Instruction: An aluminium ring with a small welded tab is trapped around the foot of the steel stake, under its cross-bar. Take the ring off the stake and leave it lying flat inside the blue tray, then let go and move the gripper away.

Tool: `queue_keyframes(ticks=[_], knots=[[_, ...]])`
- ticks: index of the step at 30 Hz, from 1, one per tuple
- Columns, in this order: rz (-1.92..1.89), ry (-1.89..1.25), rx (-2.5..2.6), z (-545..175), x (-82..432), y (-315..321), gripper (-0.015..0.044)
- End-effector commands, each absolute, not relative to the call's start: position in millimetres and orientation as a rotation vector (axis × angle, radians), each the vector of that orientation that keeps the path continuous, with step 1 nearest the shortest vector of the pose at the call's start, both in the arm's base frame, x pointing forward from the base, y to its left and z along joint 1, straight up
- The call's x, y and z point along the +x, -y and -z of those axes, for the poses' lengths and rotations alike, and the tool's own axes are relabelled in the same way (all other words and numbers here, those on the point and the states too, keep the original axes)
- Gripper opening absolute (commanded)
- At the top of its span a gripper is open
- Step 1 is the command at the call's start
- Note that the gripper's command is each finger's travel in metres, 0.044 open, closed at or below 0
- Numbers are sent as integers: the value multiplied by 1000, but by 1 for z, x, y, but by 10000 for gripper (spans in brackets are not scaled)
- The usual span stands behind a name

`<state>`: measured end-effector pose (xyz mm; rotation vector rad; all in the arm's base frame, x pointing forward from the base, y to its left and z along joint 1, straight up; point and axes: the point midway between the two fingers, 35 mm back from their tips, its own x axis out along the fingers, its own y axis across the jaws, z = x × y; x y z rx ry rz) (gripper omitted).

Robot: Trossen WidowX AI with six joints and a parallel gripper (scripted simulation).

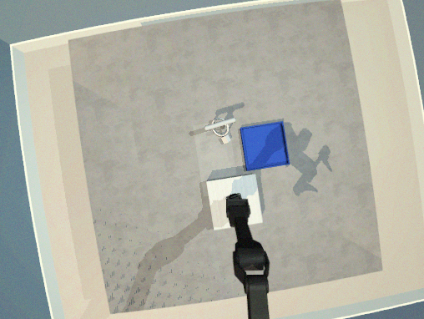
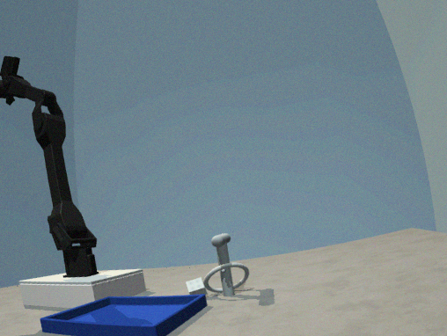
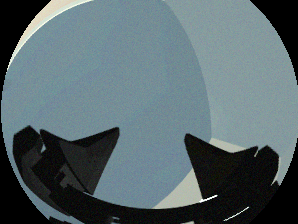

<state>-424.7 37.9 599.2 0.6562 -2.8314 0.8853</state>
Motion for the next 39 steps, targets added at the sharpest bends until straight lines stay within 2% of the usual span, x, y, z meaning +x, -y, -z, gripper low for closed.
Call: queue_keyframes(ticks=[1, 8, 23, 39], knots=[[-885, 2831, 656, -599, -425, -38, 374], [-993, 2835, 550, -589, -424, -65, 200], [-1381, 2737, 133, -550, -404, -164, 200], [-1681, 2451, -345, -500, -342, -276, 200]])
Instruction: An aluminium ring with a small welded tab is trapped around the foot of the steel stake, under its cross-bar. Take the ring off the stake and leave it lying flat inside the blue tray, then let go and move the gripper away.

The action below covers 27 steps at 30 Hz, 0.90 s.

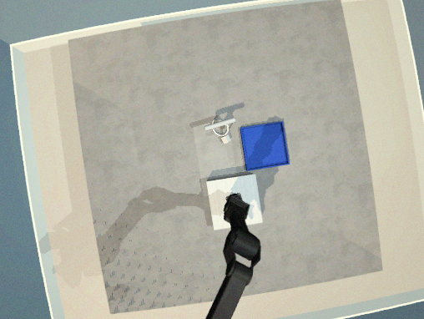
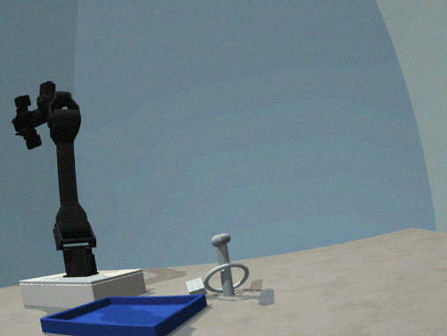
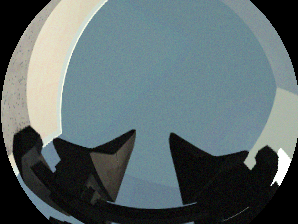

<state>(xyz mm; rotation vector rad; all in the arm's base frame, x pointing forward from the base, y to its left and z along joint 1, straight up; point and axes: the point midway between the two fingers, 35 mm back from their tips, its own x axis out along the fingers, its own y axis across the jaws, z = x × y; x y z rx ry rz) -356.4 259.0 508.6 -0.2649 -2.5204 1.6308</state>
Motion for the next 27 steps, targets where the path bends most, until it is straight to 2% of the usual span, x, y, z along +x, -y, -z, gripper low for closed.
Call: queue_keyframes(ticks=[1, 27], knots=[[-1697, 2427, -372, -497, -337, -283, 200], [-1913, 1692, -903, -413, -176, -400, 200]])
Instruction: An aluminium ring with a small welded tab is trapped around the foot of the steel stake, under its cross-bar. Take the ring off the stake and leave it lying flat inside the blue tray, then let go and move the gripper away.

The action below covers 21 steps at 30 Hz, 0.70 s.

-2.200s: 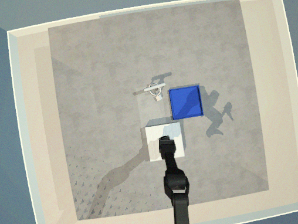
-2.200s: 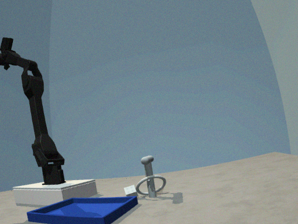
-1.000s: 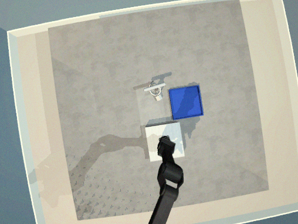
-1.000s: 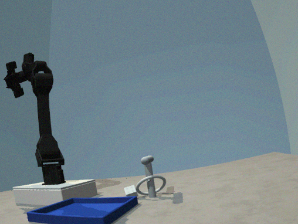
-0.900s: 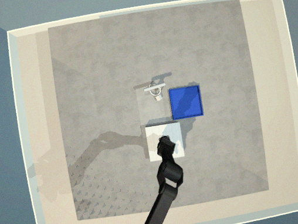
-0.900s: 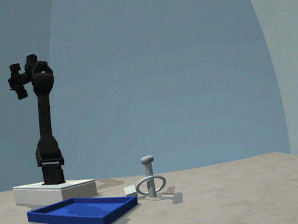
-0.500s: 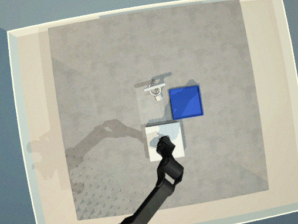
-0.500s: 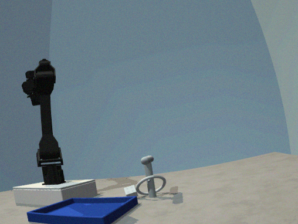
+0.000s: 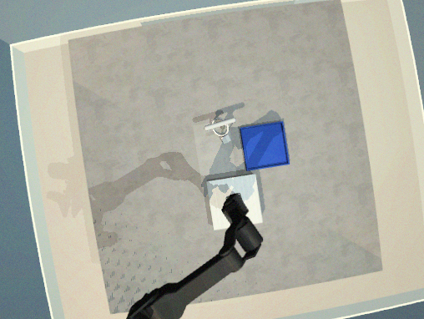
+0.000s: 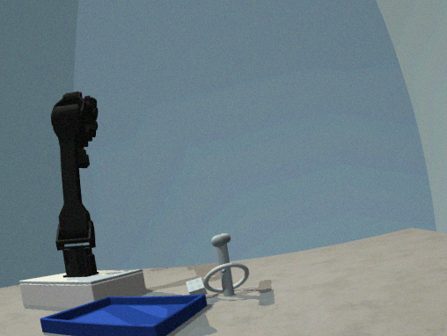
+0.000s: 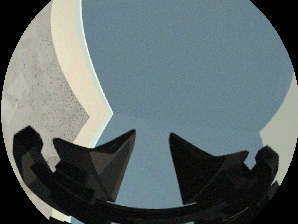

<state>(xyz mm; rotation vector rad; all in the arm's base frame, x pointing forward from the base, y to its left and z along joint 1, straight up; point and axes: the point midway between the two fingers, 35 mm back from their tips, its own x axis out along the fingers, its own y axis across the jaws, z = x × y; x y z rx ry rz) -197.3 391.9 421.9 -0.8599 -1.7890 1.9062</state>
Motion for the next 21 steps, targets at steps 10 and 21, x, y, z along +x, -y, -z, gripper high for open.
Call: queue_keyframes(ticks=[10, 21], knots=[[-1907, 1361, -1026, -378, -98, -421, 200], [-1853, 999, -1100, -340, -11, -424, 200]])
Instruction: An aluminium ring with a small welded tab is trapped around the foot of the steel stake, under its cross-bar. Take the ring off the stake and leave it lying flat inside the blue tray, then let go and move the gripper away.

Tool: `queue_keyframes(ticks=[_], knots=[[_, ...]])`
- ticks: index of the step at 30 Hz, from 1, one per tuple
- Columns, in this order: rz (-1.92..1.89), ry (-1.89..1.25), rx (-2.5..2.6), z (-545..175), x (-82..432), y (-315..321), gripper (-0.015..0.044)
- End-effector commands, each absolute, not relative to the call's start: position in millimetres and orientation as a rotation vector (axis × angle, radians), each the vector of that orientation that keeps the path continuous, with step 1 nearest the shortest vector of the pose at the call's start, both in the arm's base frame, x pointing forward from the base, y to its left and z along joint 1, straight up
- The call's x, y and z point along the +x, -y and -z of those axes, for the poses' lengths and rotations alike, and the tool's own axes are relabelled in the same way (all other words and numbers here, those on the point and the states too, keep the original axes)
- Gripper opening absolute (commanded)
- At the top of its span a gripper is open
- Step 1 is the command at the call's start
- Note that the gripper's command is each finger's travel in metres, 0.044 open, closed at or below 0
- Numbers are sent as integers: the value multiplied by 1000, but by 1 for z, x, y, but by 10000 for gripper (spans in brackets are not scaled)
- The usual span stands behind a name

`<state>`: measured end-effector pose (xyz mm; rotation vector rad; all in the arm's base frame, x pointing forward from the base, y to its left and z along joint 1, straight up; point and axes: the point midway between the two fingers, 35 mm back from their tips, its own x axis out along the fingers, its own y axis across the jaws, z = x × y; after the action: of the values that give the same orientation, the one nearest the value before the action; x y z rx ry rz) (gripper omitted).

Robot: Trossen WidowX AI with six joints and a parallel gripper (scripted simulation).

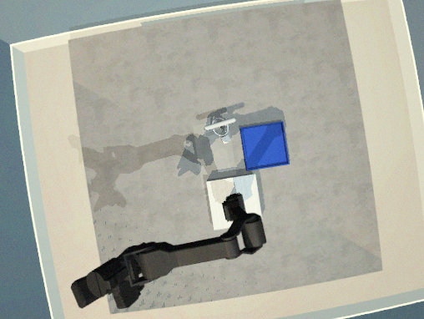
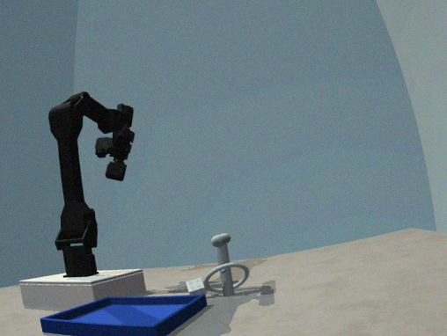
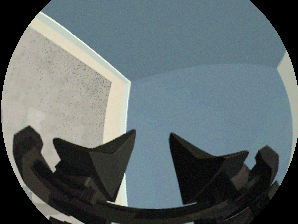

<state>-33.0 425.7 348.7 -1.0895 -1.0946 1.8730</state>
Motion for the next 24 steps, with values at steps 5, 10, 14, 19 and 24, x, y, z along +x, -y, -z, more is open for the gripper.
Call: queue_keyframes(ticks=[5, 10, 14, 19, 24], knots=[[-1814, 842, -1114, -322, 26, -418, 200], [-1776, 716, -1117, -308, 56, -411, 200], [-1743, 616, -1115, -297, 79, -403, 200], [-1695, 492, -1105, -282, 108, -391, 200], [-1642, 371, -1089, -267, 135, -377, 200]])
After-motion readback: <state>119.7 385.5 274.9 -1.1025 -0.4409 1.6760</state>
